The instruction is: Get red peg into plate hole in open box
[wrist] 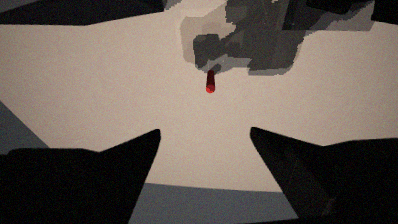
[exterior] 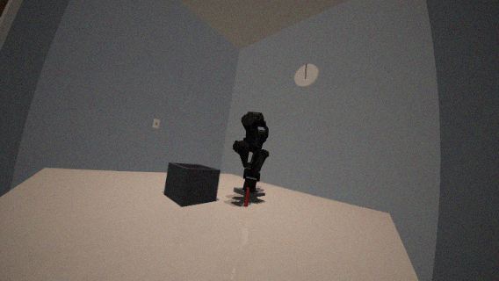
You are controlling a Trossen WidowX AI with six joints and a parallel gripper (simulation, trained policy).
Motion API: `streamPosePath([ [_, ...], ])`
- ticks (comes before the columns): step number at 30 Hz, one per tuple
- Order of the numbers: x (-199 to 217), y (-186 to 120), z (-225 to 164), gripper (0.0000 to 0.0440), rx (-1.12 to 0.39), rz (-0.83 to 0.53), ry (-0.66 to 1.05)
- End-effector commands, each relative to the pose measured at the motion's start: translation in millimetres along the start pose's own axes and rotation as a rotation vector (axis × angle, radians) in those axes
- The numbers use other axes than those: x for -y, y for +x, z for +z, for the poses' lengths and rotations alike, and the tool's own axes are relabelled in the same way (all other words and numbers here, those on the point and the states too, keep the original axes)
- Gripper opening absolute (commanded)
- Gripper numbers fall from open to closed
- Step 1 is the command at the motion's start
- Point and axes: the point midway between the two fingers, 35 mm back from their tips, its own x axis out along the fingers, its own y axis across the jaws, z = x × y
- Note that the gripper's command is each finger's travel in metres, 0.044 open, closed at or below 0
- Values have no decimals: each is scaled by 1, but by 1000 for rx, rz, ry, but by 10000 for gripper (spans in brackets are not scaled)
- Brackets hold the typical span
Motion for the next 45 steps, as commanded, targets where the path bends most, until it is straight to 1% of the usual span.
streamPosePath([
  [1,8,13,5,438,45,-52,-42],
  [16,24,53,22,438,130,-165,-155],
  [30,29,94,38,440,166,-190,-181],
  [34,29,104,42,431,175,-187,-182],
  [36,29,108,43,413,178,-184,-184],
  [37,28,110,44,396,179,-181,-187],
  [45,20,122,42,191,180,-163,-214],
])
